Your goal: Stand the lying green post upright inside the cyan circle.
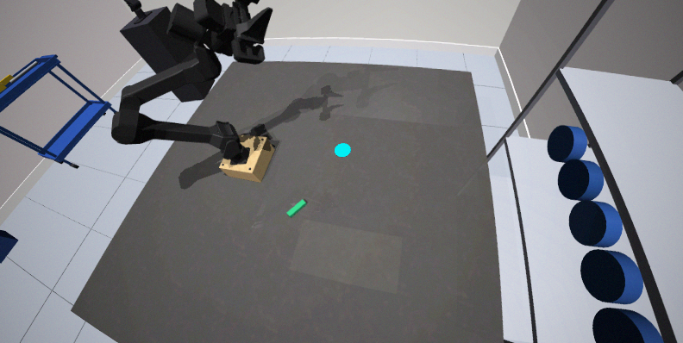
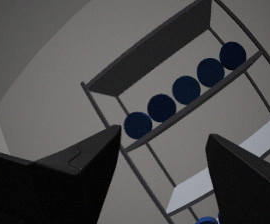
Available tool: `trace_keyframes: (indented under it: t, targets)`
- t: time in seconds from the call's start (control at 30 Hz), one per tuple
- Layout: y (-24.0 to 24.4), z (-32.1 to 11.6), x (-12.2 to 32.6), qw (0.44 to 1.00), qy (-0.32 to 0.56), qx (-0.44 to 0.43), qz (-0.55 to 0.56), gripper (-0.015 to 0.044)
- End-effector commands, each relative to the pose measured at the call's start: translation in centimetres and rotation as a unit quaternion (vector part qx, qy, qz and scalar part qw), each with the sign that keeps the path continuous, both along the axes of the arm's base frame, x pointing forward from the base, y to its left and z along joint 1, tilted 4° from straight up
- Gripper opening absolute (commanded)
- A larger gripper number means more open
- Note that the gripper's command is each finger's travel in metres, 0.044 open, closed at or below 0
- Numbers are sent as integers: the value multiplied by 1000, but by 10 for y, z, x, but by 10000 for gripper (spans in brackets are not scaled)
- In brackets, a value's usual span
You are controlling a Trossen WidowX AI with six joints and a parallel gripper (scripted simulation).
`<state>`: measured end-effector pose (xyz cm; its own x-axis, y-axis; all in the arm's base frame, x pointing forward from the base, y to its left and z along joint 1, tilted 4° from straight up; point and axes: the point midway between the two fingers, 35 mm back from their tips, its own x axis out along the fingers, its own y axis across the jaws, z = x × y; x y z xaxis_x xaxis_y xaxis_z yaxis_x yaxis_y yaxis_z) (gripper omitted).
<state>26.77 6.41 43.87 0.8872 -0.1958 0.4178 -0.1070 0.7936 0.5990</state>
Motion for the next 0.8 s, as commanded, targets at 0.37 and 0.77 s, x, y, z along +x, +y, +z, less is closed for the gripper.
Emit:
trace_keyframes:
  t: [0.37, 0.77]
  targets:
    - [-83, -158, 108, 764, 428, -474, -95, 233]
    - [-179, -288, 65, 478, 659, -572, 102, 233]
